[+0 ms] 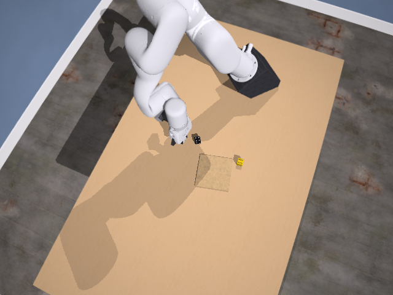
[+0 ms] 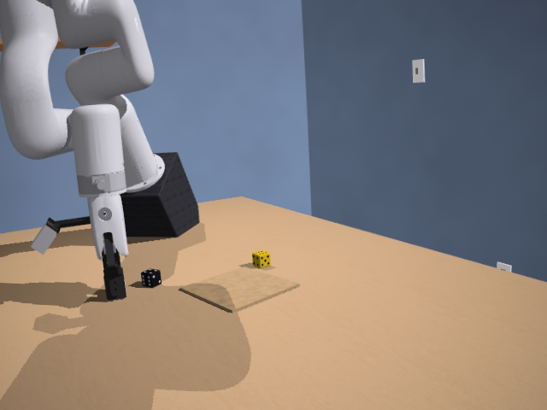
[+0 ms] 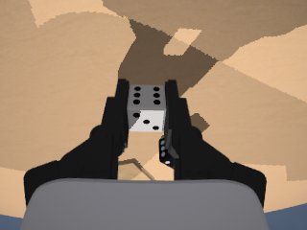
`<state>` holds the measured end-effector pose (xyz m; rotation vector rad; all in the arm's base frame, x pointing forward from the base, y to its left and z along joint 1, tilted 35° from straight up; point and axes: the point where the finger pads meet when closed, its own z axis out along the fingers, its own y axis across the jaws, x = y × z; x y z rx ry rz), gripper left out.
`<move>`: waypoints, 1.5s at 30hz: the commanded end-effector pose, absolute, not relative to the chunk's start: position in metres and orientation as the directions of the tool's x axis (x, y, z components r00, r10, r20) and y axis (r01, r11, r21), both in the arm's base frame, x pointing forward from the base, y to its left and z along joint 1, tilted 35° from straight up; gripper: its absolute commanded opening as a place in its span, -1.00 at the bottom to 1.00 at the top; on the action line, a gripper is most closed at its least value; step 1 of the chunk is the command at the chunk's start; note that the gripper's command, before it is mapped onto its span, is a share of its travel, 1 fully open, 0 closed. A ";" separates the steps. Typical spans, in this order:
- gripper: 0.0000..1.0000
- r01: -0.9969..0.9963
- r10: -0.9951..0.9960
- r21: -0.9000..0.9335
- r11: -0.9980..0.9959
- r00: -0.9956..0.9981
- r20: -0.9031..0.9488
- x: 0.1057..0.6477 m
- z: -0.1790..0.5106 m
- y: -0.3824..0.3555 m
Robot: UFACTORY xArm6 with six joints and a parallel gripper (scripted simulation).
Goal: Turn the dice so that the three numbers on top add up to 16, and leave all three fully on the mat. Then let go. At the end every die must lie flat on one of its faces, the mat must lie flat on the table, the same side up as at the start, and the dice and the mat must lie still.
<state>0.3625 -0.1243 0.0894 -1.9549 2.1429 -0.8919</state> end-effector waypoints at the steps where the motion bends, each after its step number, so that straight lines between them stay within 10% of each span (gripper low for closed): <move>1: -0.58 -0.875 -0.939 -0.484 0.000 -0.167 0.302 0.363 0.090 -0.124; 45: -0.58 -0.875 -0.938 -0.484 0.000 -0.167 0.302 0.323 0.162 -0.094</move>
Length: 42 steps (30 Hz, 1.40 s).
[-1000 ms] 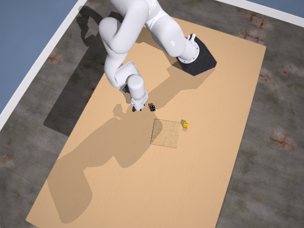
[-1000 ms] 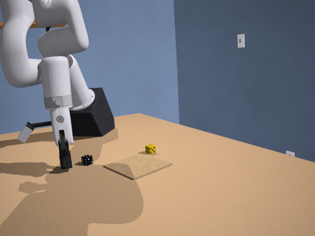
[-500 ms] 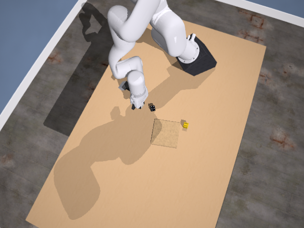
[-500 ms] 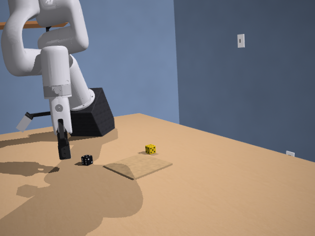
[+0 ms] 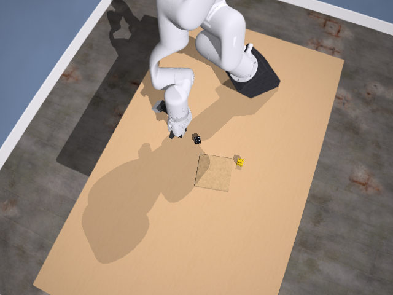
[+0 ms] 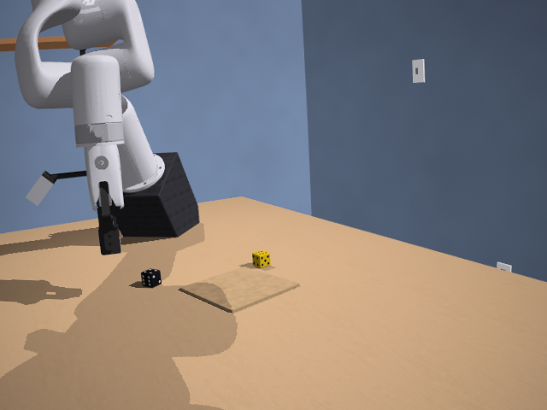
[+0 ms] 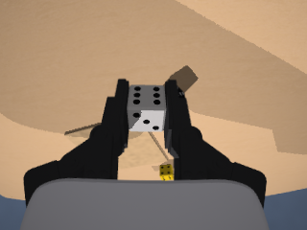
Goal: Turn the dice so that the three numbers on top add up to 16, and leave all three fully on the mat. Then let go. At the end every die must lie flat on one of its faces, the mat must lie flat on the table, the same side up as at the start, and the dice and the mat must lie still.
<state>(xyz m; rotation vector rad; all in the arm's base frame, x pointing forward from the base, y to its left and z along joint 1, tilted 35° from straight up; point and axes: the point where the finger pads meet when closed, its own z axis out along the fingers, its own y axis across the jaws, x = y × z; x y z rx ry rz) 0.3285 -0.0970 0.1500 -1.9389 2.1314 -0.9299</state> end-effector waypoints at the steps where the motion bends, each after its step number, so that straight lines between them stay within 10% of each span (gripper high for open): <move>1: -0.58 -0.875 -0.938 -0.484 0.000 -0.167 0.302 0.322 0.165 -0.093; 21: -0.58 -0.877 -0.939 -0.480 -0.010 -0.157 0.306 0.318 0.172 -0.089; 42: -0.58 -0.705 -0.639 -0.072 -0.706 0.589 0.495 0.376 0.154 0.013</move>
